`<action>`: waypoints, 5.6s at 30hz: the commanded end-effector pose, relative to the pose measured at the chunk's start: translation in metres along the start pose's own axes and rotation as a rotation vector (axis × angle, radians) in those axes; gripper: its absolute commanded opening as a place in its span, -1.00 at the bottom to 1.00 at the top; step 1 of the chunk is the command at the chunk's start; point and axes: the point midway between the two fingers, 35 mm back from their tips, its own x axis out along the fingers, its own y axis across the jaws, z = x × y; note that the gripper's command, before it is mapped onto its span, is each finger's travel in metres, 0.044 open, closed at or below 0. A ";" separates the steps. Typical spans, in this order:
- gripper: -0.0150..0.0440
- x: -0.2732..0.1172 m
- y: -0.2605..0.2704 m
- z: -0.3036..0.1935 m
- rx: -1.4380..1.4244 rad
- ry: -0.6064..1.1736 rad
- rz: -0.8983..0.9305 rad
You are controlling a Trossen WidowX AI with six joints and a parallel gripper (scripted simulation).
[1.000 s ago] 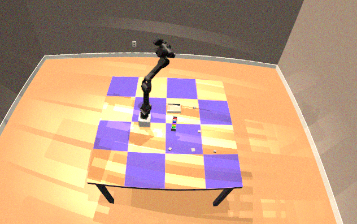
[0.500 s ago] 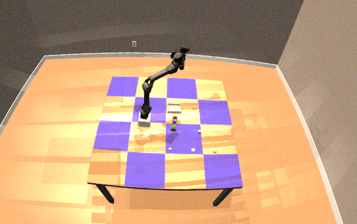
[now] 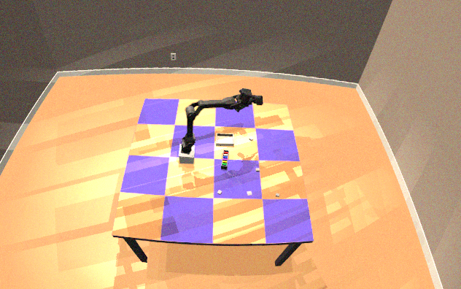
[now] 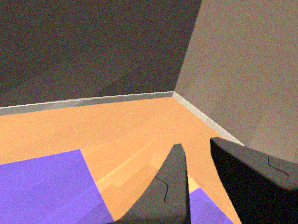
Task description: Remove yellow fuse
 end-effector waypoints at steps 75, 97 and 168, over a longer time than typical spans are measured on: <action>-0.24 -0.201 0.158 -0.383 1.201 1.406 -0.443; -0.33 -0.198 0.162 -0.391 1.206 1.404 -0.440; -0.49 -0.204 0.149 -0.365 1.202 1.405 -0.442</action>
